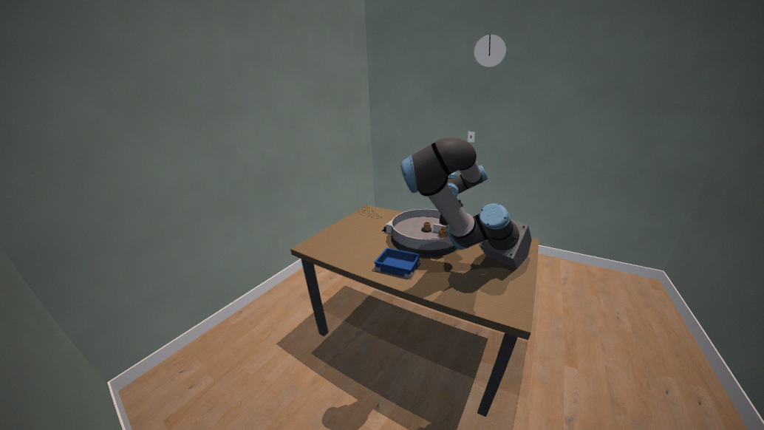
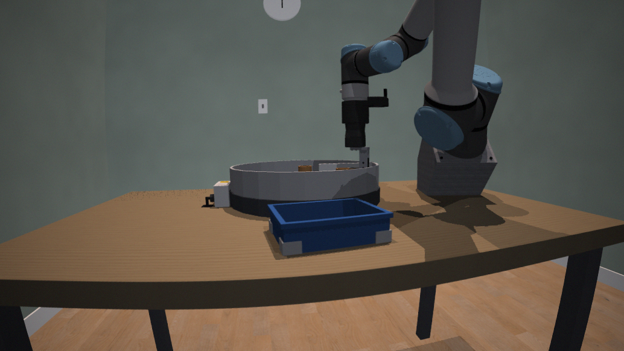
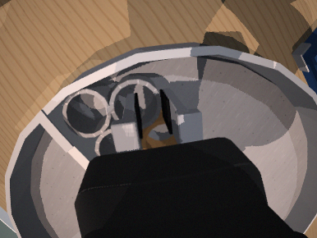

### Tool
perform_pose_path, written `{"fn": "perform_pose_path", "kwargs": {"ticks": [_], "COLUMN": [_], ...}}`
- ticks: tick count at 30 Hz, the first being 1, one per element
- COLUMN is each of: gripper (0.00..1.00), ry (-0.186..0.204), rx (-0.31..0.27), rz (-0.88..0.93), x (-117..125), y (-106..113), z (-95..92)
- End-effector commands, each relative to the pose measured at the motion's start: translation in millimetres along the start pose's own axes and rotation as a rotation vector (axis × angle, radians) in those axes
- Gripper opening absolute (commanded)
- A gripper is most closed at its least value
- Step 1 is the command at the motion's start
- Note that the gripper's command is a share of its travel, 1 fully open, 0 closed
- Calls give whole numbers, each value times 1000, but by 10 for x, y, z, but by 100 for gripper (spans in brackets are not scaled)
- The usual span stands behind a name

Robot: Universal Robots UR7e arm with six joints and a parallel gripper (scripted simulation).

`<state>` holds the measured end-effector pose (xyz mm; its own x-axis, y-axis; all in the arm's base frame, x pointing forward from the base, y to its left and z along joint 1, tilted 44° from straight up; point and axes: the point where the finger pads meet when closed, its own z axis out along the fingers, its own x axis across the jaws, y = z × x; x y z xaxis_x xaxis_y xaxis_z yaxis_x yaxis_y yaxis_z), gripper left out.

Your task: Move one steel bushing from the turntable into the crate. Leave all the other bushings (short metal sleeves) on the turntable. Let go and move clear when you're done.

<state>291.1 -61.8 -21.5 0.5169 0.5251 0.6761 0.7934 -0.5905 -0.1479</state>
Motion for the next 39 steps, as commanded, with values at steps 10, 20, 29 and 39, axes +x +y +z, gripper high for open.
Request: {"fn": "perform_pose_path", "kwargs": {"ticks": [10,20,29,39], "gripper": [45,45,45,45], "ry": [0,1,2,4], "rx": [0,0,1,4], "rz": [0,1,1,2], "x": [-2,-2,7,13], "y": [2,-1,-10,-24], "z": [42,100,104,120]}}
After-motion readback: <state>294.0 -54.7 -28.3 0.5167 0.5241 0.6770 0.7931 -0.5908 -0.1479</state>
